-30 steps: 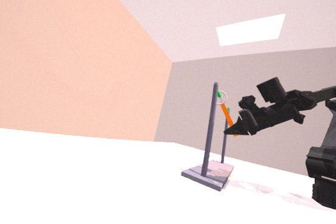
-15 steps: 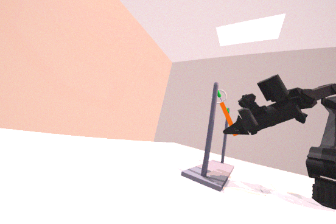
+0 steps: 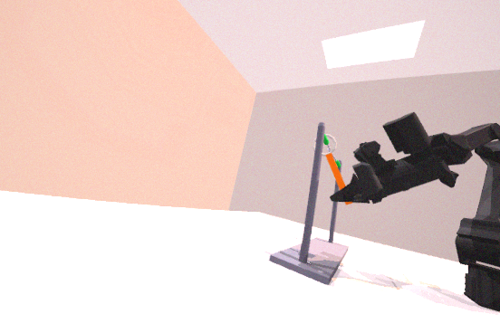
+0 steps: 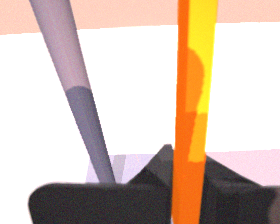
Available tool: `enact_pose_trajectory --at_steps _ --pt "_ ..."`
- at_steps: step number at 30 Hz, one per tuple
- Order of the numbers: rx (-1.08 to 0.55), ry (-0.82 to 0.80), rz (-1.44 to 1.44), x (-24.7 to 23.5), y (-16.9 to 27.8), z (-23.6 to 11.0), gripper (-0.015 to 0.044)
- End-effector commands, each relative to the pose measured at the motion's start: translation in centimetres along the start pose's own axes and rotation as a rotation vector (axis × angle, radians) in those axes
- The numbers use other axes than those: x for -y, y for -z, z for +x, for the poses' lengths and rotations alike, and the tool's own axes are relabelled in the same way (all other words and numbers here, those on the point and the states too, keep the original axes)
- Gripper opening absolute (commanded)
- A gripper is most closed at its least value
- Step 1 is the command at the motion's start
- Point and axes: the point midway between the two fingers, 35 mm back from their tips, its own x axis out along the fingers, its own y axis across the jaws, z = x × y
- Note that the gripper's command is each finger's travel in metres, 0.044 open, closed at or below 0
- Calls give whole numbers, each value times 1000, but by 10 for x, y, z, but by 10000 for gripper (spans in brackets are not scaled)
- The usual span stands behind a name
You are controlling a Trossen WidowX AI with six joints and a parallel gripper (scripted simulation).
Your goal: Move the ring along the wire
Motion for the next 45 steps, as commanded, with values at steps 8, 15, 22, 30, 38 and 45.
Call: enact_pose_trajectory --at_steps 8,15,22,30,38,45 --pt "-1 5 1 1 6 3 -150" --pt "-1 5 1 1 6 3 -150" --pt "-1 5 1 1 6 3 -150" --pt "-1 2 -2 0 5 2 34" --pt "-5 3 -1 -1 6 -6 160" --pt "-9 5 2 -2 7 -31 160"
